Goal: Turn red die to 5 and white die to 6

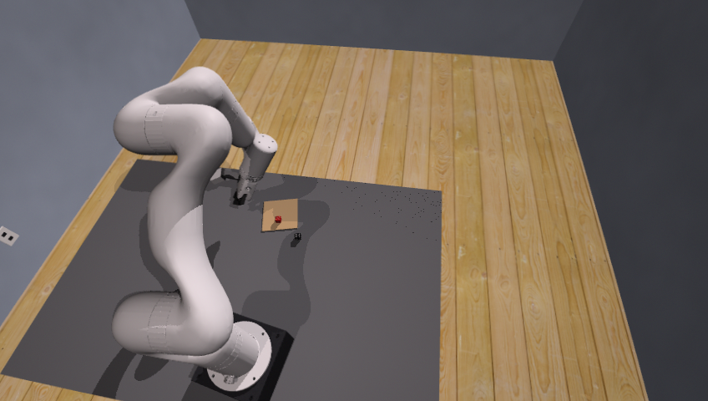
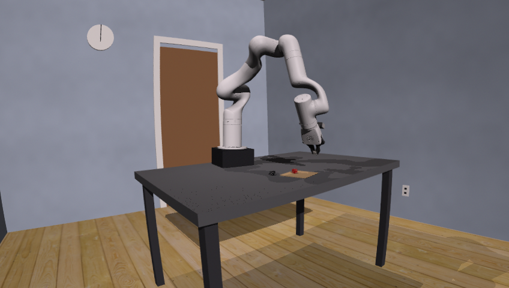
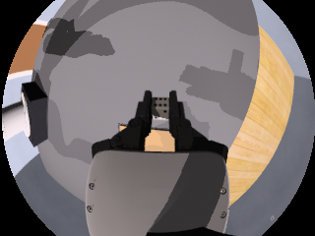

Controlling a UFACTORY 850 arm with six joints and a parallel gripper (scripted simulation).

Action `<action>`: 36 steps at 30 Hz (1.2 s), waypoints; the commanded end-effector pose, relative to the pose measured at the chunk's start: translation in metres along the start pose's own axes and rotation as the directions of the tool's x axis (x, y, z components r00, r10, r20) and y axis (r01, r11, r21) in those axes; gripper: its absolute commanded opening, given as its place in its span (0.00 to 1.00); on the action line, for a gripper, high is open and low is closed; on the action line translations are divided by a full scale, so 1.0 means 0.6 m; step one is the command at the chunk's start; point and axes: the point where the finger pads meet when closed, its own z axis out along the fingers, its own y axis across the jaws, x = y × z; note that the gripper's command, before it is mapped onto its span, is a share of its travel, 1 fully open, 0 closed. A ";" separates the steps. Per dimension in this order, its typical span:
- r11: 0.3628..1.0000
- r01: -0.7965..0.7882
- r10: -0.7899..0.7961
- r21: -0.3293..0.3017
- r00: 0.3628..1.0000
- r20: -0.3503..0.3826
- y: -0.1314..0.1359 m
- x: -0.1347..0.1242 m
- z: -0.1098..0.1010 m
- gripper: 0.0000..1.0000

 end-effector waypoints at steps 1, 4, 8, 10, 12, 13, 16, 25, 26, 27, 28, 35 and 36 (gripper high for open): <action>1.000 0.007 -0.010 -0.015 0.985 -0.171 -0.001 -0.004 -0.002 0.15; 1.000 0.008 -0.013 -0.020 0.972 -0.234 0.000 -0.005 -0.005 0.15; 1.000 0.007 -0.013 -0.017 0.925 -0.379 -0.001 -0.008 -0.006 0.15; 1.000 0.007 -0.013 -0.016 0.911 -0.413 -0.001 -0.009 -0.006 0.15; 1.000 0.007 -0.013 -0.016 0.898 -0.439 -0.001 -0.009 -0.006 0.15; 1.000 0.007 -0.013 -0.016 0.898 -0.439 -0.001 -0.009 -0.006 0.15; 1.000 0.007 -0.014 -0.016 0.875 -0.483 -0.002 -0.011 -0.007 0.15; 1.000 0.007 -0.013 -0.014 0.871 -0.490 -0.002 -0.013 -0.004 0.15; 1.000 0.007 -0.012 -0.013 0.871 -0.490 -0.002 -0.014 -0.002 0.15; 1.000 0.007 -0.012 -0.012 0.871 -0.490 -0.001 -0.016 0.000 0.15; 1.000 0.007 -0.012 -0.012 0.871 -0.490 -0.001 -0.018 0.003 0.15; 1.000 0.007 -0.012 -0.012 0.871 -0.490 -0.001 -0.031 0.025 0.15; 1.000 0.007 -0.012 -0.012 0.871 -0.490 0.000 -0.034 0.030 0.15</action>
